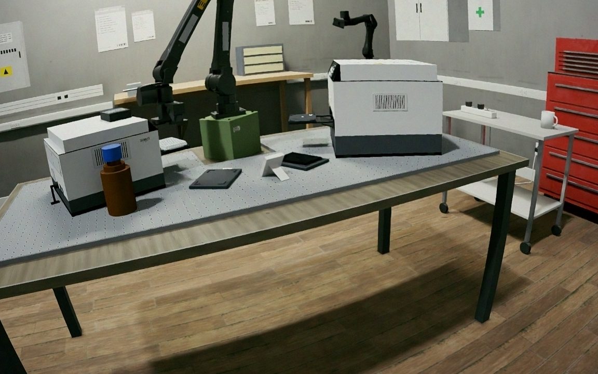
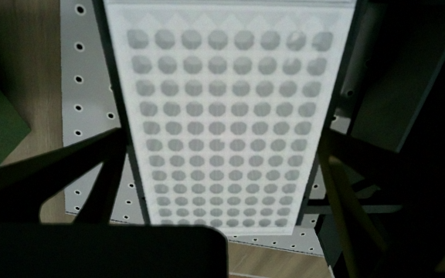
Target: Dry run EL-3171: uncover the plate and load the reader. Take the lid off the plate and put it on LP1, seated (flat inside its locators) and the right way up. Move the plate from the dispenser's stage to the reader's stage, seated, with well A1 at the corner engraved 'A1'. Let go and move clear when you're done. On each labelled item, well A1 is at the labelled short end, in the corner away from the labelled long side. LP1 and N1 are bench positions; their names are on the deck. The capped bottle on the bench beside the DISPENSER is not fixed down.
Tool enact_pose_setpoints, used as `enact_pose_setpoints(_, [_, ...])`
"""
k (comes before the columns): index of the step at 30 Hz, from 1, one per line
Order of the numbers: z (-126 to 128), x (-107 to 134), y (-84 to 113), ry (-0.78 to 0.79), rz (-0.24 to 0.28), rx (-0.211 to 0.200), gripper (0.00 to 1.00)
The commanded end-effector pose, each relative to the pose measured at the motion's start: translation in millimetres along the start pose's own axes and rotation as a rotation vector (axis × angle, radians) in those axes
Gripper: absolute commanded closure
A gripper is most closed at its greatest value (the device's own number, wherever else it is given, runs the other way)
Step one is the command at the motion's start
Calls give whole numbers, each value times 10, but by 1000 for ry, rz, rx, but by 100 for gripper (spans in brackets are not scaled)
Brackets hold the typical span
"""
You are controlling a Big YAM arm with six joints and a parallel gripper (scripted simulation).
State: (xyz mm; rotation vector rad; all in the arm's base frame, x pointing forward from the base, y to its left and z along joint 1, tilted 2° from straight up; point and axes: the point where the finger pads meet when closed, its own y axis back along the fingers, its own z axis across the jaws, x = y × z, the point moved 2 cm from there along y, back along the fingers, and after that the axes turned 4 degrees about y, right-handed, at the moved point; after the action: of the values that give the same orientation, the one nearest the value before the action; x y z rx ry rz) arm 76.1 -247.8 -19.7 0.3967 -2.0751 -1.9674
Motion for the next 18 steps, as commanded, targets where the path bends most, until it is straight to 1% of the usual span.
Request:
enact_pose_setpoints(1, [-229, 22, 39, -7, 4, 38, 0])
enact_pose_setpoints(8, [-239, 21, 13, -6, 4, 39, 0])
enact_pose_setpoints(13, [-172, 14, 21, -6, 5, 44, 0])
enact_pose_setpoints(17, [-178, 14, 21, -5, 5, 46, 0])
enact_pose_setpoints(18, [-178, 14, 21, -5, 5, 46, 14])
